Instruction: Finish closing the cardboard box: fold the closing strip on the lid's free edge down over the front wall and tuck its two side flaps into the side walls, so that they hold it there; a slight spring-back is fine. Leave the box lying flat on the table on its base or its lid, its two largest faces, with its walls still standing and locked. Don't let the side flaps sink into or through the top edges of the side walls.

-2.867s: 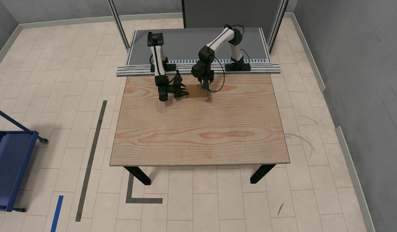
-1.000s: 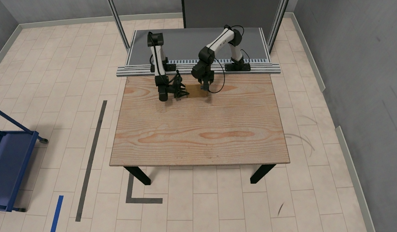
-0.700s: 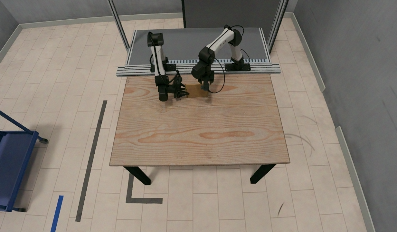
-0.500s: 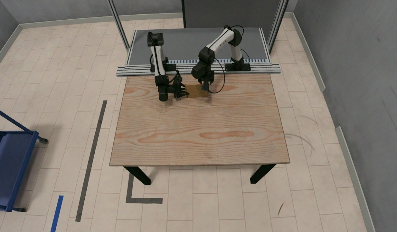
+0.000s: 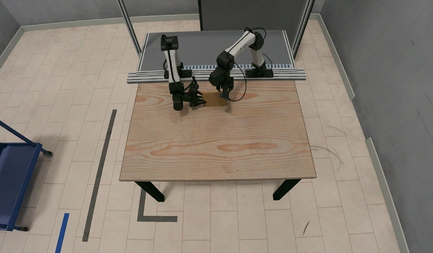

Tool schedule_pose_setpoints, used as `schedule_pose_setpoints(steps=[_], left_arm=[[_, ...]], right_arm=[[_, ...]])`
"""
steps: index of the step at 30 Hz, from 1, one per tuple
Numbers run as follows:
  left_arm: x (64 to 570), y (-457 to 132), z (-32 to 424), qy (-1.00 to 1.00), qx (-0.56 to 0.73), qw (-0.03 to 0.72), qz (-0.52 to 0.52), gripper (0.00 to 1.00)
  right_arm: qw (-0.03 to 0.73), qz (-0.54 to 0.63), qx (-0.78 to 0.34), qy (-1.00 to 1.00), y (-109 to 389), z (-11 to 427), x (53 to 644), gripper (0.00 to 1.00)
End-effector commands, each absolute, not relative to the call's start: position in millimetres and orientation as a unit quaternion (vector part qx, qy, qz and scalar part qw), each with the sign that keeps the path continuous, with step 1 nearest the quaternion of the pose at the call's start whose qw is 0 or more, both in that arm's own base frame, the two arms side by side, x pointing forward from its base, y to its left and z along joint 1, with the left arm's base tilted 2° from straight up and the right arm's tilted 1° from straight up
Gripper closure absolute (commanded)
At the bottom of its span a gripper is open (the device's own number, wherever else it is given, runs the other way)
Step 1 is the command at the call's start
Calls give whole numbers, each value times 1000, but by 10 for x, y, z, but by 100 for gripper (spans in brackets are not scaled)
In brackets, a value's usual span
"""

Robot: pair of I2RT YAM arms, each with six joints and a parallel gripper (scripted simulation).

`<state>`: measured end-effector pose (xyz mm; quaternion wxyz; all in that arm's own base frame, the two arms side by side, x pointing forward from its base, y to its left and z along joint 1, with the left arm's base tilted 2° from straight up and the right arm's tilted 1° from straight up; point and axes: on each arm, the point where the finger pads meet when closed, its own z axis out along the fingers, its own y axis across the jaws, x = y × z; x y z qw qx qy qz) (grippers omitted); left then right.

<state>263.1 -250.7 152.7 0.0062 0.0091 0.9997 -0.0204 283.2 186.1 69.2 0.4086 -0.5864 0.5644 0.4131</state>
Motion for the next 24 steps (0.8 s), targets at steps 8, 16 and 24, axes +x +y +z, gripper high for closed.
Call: schedule_pose_setpoints(steps=[8,16,24], left_arm=[[2577,-2475,1553,1000,-17,7,-21,46],[2570,-2481,1576,999,-36,10,-25,46],[2556,-2484,1585,998,-49,11,-25,46]], right_arm=[[412,409,-586,565,1846,712,2853,55],[412,409,-586,565,1846,712,2853,55],[412,409,-586,565,1846,712,2853,55]])
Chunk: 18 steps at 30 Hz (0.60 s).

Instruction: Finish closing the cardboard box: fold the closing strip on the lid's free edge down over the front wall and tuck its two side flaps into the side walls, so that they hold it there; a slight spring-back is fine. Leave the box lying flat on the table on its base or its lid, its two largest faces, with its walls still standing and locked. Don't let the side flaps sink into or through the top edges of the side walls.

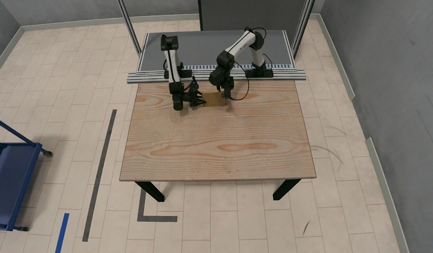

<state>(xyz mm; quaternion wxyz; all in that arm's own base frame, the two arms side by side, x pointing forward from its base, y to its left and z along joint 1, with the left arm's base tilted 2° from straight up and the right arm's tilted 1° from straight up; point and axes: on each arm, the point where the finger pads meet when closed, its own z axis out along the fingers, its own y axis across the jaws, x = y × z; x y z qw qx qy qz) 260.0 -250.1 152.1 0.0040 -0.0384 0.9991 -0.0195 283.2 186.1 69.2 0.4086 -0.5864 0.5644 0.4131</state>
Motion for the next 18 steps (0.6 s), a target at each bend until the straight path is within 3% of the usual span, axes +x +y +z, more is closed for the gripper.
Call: schedule_pose_setpoints(steps=[1,18], left_arm=[[2559,-2479,1575,998,-52,10,-24,46],[2617,-2563,1534,997,-75,7,-21,46]], right_arm=[[412,409,-586,565,1846,712,2853,55],[412,409,-586,565,1846,712,2853,55]])
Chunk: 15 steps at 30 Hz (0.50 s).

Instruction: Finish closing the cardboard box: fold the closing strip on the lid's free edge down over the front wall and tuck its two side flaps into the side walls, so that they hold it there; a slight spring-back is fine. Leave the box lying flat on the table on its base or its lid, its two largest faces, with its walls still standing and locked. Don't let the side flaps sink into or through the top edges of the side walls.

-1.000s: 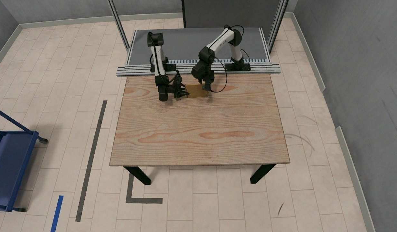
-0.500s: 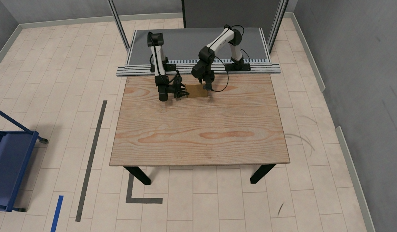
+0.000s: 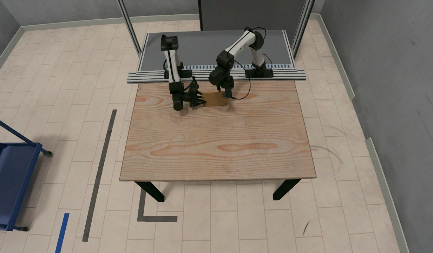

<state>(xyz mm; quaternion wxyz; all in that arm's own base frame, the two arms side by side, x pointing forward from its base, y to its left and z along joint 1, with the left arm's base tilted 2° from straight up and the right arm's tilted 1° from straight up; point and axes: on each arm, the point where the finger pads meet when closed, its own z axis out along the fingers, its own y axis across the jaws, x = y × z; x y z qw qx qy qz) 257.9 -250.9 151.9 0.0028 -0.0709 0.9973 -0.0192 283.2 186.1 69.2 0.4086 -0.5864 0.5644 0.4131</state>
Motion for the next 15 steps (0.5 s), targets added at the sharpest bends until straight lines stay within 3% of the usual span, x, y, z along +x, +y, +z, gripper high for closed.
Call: schedule_pose_setpoints(steps=[1,15], left_arm=[[2607,-2561,1539,997,-75,7,-21,46],[2584,-2586,1524,997,-75,3,-16,46]], right_arm=[[412,409,-586,565,1846,712,2853,55],[412,409,-586,565,1846,712,2853,55]])
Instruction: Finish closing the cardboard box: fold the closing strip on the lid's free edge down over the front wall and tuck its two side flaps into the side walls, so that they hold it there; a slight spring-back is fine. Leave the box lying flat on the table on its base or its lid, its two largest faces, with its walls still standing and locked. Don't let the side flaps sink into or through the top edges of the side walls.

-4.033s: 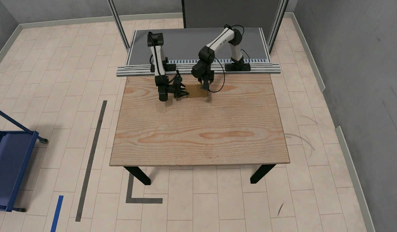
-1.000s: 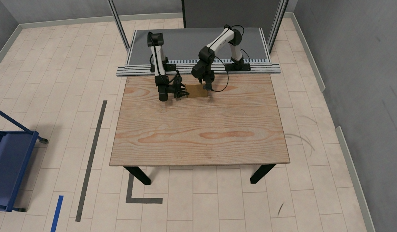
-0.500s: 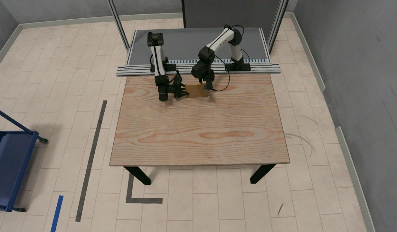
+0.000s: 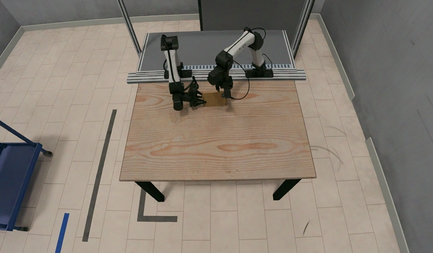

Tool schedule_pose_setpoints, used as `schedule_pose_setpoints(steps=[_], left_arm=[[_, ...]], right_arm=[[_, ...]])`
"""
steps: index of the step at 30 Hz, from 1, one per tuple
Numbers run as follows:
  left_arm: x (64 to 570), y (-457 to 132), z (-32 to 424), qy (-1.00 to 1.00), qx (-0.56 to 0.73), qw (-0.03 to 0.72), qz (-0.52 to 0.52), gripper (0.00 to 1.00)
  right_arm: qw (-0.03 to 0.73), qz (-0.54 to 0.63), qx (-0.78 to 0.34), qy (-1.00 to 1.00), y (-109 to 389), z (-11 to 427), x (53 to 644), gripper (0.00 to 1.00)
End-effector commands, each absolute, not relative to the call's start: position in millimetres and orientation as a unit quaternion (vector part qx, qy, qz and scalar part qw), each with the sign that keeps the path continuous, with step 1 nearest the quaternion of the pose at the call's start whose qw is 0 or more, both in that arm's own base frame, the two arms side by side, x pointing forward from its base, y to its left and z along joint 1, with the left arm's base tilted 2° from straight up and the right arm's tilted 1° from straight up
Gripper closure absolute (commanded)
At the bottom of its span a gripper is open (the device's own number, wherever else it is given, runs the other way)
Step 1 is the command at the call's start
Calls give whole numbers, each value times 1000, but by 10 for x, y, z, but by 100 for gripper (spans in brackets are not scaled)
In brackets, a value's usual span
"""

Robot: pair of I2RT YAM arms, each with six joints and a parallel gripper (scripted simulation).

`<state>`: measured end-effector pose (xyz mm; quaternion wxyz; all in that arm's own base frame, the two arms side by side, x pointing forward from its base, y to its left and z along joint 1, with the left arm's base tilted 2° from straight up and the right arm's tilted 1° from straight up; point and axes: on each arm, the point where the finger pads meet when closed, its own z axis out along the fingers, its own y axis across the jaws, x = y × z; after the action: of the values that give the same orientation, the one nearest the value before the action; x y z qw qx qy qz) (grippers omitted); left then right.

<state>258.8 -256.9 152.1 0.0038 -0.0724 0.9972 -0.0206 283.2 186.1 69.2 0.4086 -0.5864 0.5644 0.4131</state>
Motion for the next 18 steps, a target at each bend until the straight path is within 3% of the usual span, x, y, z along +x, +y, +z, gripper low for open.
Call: schedule_pose_setpoints(steps=[1,18], left_arm=[[2601,-2601,1550,997,-75,6,-19,46],[2601,-2656,1531,997,-75,4,-16,46]], right_arm=[[412,409,-586,565,1846,712,2853,55],[412,409,-586,565,1846,712,2853,55]])
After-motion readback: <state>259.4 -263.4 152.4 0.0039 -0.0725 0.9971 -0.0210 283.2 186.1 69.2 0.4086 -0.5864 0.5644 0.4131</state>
